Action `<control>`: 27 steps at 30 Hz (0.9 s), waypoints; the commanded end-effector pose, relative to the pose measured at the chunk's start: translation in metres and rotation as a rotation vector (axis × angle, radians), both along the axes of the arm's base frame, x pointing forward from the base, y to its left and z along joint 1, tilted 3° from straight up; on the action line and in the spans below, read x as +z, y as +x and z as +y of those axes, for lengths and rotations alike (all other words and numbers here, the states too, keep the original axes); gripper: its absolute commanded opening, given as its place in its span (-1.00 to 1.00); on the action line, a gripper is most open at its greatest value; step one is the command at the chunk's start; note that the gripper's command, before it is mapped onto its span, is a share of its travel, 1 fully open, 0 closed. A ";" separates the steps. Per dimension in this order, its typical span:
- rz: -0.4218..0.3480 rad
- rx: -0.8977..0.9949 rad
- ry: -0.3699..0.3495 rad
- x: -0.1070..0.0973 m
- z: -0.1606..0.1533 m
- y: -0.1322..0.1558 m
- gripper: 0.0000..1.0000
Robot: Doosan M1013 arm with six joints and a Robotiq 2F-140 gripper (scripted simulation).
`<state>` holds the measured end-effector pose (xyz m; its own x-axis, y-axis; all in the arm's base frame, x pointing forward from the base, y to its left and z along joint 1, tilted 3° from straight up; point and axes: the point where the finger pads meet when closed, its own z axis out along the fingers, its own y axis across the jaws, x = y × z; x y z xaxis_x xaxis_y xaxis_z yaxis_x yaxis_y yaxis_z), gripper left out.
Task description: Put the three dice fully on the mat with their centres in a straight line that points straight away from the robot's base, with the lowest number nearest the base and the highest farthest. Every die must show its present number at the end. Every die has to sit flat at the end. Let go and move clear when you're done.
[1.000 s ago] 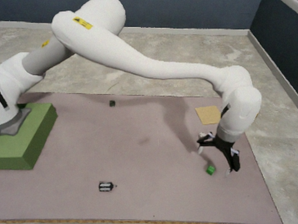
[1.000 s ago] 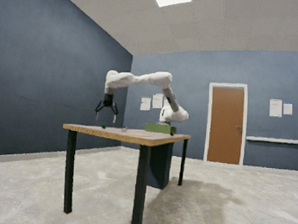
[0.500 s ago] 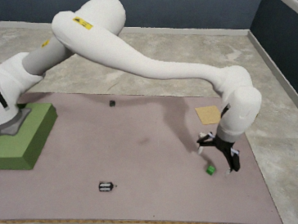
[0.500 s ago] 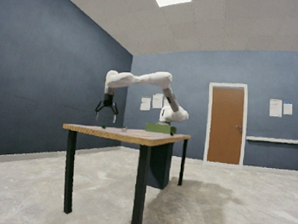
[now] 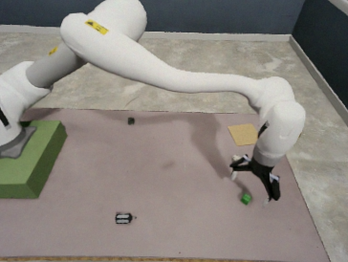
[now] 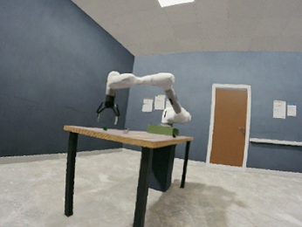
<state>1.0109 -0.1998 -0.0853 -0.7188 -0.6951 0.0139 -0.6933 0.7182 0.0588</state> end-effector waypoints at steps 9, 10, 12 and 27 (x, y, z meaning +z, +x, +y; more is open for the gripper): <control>-0.002 0.000 0.000 0.002 0.002 0.001 1.00; -0.002 0.000 0.000 0.002 0.003 0.001 1.00; -0.002 0.000 0.000 0.002 0.008 0.001 1.00; -0.002 0.000 0.000 0.005 0.097 0.000 1.00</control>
